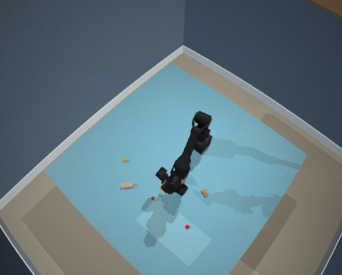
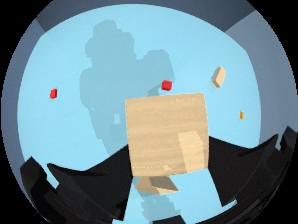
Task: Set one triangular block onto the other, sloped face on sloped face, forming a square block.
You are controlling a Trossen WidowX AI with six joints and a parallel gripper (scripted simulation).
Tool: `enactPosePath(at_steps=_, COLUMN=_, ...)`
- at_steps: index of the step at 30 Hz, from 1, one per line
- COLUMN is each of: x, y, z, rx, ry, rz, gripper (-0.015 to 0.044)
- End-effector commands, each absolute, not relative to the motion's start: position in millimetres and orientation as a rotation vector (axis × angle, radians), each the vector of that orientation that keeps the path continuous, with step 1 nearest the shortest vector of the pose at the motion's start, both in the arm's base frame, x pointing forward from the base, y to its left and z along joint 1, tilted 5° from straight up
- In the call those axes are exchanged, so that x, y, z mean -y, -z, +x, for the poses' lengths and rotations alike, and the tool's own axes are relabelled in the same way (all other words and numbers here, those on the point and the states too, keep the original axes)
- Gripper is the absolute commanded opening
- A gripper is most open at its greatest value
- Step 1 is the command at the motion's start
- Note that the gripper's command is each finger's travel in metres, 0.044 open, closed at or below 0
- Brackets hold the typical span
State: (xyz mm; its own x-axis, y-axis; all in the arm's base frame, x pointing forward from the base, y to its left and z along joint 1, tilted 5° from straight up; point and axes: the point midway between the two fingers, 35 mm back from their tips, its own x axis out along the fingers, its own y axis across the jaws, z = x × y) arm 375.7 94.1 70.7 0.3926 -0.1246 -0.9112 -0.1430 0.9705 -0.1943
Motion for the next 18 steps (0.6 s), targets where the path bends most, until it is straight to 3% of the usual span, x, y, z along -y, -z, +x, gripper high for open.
enactPosePath(at_steps=1, x=-94.3, y=-72.1, z=376.0, rx=-1.157, ry=0.06, rz=-0.129, gripper=0.0)
enactPosePath(at_steps=18, x=-93.5, y=-72.4, z=375.6, rx=-1.1, ry=0.321, rz=0.327, gripper=0.0)
